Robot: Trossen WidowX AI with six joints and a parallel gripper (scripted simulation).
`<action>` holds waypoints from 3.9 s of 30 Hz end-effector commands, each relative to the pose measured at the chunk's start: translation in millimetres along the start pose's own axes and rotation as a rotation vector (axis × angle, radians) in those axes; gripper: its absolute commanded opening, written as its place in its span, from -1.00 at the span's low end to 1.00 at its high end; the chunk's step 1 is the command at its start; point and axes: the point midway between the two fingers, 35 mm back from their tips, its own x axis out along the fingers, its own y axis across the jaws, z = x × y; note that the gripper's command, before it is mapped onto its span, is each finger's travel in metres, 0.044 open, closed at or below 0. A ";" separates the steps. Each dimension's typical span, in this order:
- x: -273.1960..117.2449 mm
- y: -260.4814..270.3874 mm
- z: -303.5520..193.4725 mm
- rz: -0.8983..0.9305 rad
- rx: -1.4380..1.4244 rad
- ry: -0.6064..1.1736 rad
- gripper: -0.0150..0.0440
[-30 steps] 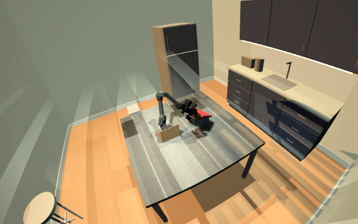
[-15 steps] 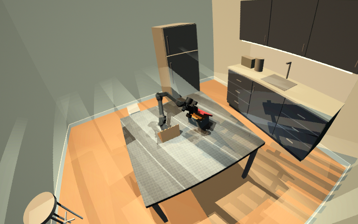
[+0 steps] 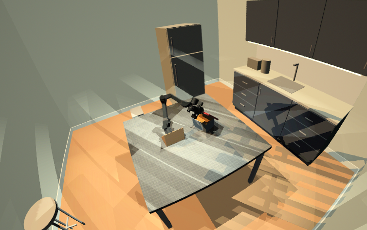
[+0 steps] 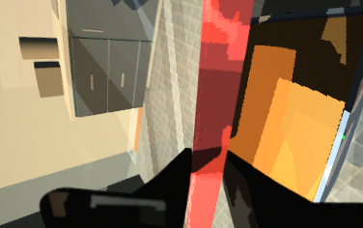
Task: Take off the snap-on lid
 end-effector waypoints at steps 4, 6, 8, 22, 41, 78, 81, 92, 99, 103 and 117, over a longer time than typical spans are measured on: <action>-4.0 13.5 0.5 0.006 -0.011 -0.002 -0.49; -5.7 15.5 0.5 0.006 -0.011 -0.002 -0.49; -7.4 17.5 0.5 0.006 -0.011 -0.003 -0.49; -13.1 22.7 -2.7 0.005 -0.011 -0.003 -0.49; -15.4 16.5 -41.6 0.005 -0.009 -0.002 -0.49; -22.6 9.5 -114.7 0.004 -0.005 -0.001 -0.49; -23.2 8.9 -120.6 0.004 -0.005 -0.001 -0.49; -25.4 6.9 -142.4 0.004 -0.004 -0.001 -0.49; -26.8 5.6 -156.2 0.004 -0.004 -0.001 -0.49; -27.6 4.9 -164.2 0.004 -0.003 -0.001 -0.49; -30.4 2.3 -191.9 0.004 -0.002 0.000 -0.49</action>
